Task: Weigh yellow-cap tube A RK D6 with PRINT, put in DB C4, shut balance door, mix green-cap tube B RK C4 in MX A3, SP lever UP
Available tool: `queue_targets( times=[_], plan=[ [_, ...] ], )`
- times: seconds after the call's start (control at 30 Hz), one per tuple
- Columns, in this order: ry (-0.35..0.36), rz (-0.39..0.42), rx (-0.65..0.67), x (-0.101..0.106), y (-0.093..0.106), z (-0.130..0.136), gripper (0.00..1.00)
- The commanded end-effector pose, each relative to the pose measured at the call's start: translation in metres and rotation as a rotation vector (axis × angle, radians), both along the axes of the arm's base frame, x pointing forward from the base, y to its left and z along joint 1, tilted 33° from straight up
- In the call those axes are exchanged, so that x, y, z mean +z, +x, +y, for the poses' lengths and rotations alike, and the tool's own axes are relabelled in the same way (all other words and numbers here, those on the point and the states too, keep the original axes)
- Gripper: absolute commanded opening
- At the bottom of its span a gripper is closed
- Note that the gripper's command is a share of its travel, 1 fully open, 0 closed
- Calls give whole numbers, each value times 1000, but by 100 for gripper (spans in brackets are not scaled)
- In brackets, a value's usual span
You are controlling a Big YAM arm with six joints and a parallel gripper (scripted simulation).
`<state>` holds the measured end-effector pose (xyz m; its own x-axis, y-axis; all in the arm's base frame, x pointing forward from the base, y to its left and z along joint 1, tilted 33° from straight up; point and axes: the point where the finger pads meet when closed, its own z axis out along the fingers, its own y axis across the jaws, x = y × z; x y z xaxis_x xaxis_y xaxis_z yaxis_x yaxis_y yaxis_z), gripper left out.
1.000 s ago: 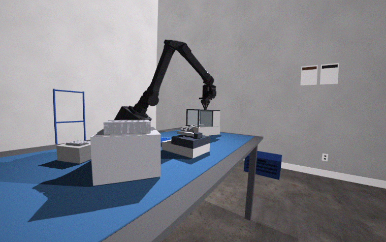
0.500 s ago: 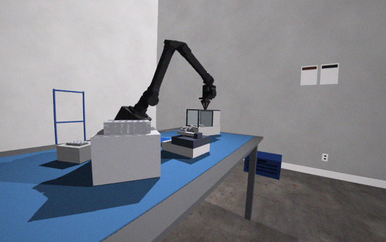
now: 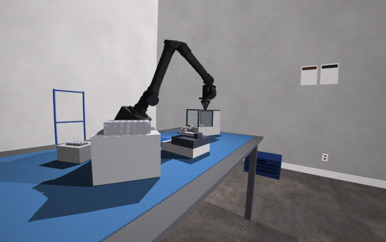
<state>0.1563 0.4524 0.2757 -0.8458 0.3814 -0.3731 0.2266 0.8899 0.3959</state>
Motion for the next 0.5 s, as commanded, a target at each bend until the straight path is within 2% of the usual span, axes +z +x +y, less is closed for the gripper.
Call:
queue_targets(
  times=[0.0, 0.1, 0.13, 0.17, 0.47],
  plan=[
    [33, -4, 4, 16, 0, 7, 6],
    [33, -4, 4, 16, 0, 7, 6],
    [32, -3, 7, 11, 0, -3, 30],
    [33, -4, 4, 14, 0, 5, 30],
    [33, -4, 4, 14, 0, 5, 30]
  ],
)
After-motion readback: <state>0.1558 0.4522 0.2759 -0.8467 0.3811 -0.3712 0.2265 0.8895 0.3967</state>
